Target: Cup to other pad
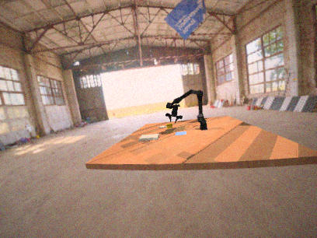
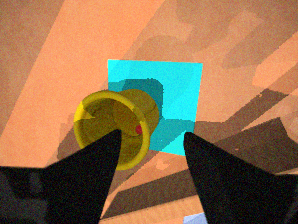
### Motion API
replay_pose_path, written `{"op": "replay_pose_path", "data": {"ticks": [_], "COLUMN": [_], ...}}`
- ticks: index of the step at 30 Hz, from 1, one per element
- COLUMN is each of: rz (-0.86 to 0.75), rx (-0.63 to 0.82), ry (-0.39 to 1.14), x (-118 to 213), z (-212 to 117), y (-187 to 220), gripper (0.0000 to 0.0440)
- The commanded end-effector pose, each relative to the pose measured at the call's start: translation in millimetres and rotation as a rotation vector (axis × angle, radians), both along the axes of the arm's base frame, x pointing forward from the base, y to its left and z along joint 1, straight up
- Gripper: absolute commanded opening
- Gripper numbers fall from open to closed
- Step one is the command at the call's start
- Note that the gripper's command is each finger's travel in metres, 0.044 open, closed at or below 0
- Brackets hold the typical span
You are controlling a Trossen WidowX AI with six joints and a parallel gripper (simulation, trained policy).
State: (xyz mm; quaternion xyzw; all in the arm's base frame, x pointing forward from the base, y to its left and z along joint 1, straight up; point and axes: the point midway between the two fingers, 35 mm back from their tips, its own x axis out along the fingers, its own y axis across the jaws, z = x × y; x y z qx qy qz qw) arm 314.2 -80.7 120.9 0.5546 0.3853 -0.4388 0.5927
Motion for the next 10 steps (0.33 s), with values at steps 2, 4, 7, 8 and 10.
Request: {"op": "replay_pose_path", "data": {"ticks": [2, 4, 7, 8, 10], "rz": [-0.006, -0.010, -0.024, -0.028, -0.036], "rx": [-0.003, -0.006, -0.006, -0.007, -0.008], "ry": [-0.048, -0.064, -0.080, -0.085, -0.094], "x": [0.5, 0.1, -0.9, -1.1, -0.8], "z": [21.1, 29.1, 39.2, 42.3, 48.2], "y": [-2.9, -5.2, -8.9, -10.3, -13.1], "gripper": [0.0246, 0.0282, 0.0342, 0.0363, 0.0411]}}
